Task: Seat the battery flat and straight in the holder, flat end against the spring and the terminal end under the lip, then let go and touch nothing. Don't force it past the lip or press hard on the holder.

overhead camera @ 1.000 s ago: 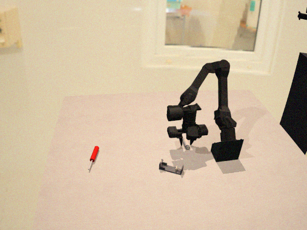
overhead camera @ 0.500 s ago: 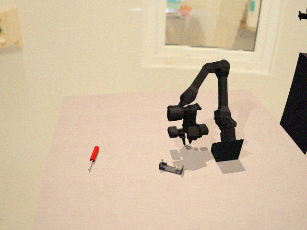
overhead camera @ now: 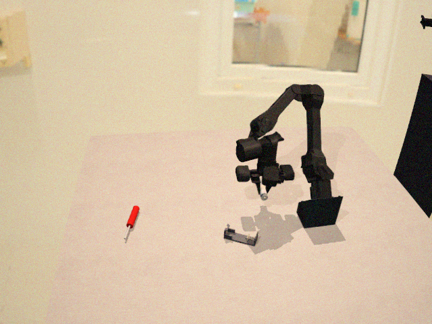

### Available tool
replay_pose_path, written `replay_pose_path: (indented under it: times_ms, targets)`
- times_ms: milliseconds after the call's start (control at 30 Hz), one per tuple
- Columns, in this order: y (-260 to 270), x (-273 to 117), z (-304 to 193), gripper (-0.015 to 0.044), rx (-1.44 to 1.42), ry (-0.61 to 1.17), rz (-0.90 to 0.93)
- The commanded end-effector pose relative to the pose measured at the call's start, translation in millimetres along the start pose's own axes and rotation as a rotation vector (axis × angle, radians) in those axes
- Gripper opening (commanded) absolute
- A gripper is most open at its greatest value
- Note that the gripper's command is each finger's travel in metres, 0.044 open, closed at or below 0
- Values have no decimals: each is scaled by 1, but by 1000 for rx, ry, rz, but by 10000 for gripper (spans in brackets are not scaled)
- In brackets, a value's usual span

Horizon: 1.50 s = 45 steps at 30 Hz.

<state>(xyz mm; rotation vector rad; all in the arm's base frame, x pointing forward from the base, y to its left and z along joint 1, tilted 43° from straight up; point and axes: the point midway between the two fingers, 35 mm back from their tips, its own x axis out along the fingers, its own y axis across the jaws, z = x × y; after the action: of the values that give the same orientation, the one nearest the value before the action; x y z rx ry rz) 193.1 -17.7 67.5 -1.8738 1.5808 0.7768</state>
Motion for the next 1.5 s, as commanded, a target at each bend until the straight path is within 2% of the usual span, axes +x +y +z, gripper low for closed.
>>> replay_pose_path:
  times_ms: [0, 1467]
  targets:
    - [-10, -6, 8, 76, 137, -10, -1]
    - [-93, -28, 154, 76, 1979, -30, 9]
